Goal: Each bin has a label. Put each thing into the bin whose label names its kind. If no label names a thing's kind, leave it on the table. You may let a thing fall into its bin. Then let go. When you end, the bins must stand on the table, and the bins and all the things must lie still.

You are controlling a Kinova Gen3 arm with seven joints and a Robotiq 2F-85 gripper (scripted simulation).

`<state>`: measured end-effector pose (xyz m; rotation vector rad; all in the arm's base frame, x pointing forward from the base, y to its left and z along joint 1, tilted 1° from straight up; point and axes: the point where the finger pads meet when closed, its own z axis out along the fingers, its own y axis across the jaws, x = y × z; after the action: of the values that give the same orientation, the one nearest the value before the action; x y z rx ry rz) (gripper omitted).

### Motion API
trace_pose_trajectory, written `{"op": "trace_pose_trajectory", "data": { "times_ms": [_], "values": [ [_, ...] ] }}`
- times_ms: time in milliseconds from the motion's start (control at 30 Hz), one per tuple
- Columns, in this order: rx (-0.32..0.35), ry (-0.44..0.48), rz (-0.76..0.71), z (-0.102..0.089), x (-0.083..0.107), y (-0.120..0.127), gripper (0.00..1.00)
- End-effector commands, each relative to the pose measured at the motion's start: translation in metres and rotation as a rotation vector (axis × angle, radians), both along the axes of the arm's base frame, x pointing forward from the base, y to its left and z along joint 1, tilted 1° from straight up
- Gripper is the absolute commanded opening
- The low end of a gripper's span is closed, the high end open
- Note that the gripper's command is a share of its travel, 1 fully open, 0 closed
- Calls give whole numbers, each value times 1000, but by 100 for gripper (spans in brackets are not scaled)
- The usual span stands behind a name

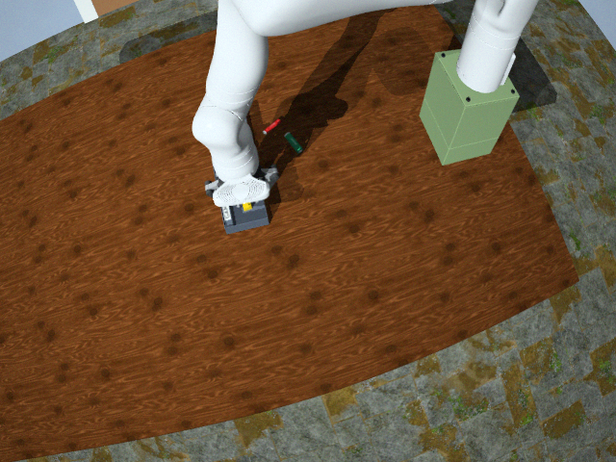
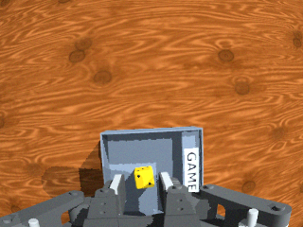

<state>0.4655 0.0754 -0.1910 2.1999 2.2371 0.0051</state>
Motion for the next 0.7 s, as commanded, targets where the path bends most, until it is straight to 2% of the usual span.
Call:
{"op": "trace_pose_trajectory", "data": {
  "times_ms": [0,367,500,667],
  "values": [
    [2,-6,1,6,3,1,31],
    [2,-6,1,18,2,1,31],
    [2,-6,1,38,2,1,31],
    [2,-6,1,39,2,1,31]
  ]
}}
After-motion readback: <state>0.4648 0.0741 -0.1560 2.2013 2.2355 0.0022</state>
